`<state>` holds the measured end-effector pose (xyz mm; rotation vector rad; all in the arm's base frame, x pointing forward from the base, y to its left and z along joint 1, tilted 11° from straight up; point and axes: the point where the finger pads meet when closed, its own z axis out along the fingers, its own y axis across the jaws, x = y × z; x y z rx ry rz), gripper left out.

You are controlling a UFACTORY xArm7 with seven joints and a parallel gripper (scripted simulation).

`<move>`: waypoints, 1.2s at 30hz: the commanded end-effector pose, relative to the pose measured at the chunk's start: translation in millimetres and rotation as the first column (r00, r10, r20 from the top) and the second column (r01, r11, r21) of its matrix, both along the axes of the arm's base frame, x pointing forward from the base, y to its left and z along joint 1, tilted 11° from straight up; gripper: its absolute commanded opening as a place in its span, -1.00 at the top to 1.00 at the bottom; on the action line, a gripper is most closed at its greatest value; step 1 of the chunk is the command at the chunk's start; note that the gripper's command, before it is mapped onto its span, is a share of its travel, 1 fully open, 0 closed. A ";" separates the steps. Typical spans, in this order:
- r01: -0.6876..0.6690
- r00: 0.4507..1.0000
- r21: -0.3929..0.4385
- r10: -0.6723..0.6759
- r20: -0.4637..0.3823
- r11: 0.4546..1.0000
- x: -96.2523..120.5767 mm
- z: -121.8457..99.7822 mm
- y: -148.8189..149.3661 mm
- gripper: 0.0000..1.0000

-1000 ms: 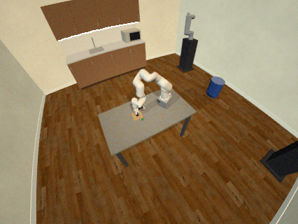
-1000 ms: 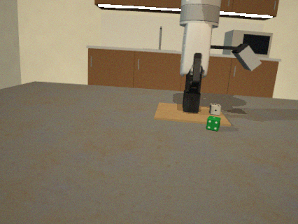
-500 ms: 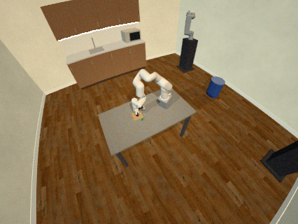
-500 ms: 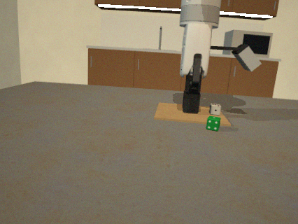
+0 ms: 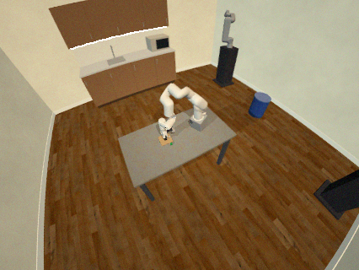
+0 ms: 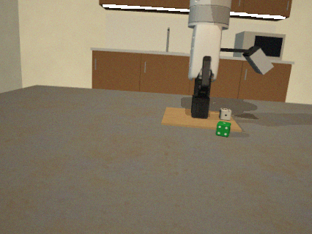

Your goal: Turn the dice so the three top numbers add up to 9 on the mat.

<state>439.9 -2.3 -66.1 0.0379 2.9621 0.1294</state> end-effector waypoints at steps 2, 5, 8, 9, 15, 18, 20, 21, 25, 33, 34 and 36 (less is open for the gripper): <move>0.001 1.000 0.000 -0.001 0.003 1.000 1.2 1.1 -0.3 0.69; 0.001 1.000 0.000 -0.001 0.003 1.000 1.2 1.1 -0.3 0.69; 0.001 1.000 0.000 -0.001 0.003 1.000 1.2 1.1 -0.3 0.69; 0.001 1.000 0.000 -0.001 0.003 1.000 1.2 1.1 -0.3 0.69; 0.001 1.000 0.000 -0.001 0.003 1.000 1.2 1.1 -0.3 0.53; 0.001 1.000 0.000 -0.001 0.003 1.000 1.2 1.1 -0.3 0.45; 0.001 1.000 0.000 -0.001 0.003 1.000 1.2 1.1 -0.3 0.45; 0.001 1.000 0.000 -0.001 0.003 1.000 1.2 1.1 -0.3 0.45; 0.001 1.000 0.000 -0.001 0.003 1.000 1.2 1.1 -0.3 0.28; 0.001 1.000 0.000 -0.001 0.003 1.000 1.2 1.1 -0.3 0.28; 0.001 1.000 0.000 -0.001 0.003 1.000 1.2 1.1 -0.3 0.28; 0.001 1.000 0.000 -0.001 0.003 1.000 1.2 1.4 -0.3 0.28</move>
